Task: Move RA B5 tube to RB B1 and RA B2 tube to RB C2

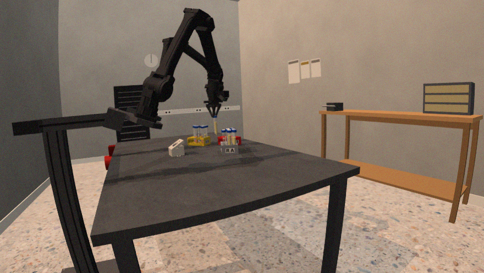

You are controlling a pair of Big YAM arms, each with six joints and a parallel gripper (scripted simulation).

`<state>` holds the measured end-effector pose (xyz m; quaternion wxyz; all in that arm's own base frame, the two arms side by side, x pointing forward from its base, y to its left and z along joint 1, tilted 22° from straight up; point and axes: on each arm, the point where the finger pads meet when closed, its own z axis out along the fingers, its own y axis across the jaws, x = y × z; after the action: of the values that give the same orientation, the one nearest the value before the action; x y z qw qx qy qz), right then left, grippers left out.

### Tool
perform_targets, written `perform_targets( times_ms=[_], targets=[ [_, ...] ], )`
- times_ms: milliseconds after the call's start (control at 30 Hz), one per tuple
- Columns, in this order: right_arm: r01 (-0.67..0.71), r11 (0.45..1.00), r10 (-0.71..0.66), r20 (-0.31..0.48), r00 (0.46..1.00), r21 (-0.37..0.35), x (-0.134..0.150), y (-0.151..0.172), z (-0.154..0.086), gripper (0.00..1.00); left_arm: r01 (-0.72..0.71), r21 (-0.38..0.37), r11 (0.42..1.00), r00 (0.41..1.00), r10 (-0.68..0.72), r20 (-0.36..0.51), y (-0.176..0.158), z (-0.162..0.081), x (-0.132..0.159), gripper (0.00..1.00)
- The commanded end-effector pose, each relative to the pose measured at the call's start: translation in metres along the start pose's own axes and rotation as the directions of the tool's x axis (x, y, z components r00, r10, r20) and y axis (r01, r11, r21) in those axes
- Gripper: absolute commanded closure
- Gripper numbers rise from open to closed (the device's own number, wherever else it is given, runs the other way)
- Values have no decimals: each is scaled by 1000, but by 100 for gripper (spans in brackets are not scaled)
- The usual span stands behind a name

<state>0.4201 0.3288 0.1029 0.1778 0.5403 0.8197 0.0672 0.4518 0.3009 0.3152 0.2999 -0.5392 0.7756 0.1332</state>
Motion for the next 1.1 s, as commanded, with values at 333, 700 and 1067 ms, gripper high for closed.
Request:
perform_targets(
  times_ms=[333,700,1067],
  targets=[
    [-13,1000,13,-12,1000,-28,32,40,-14,100,13,22,1000,999,-13,30,-5,-13,-15,70],
    [279,959,-279,-3,960,-49,19,47,-24,100,13,22,1000,999,-13,30,-5,-13,-15,70],
    [582,812,-582,13,813,-48,20,47,-24,100,13,22,1000,999,-13,30,-5,-13,-15,70]
  ],
)
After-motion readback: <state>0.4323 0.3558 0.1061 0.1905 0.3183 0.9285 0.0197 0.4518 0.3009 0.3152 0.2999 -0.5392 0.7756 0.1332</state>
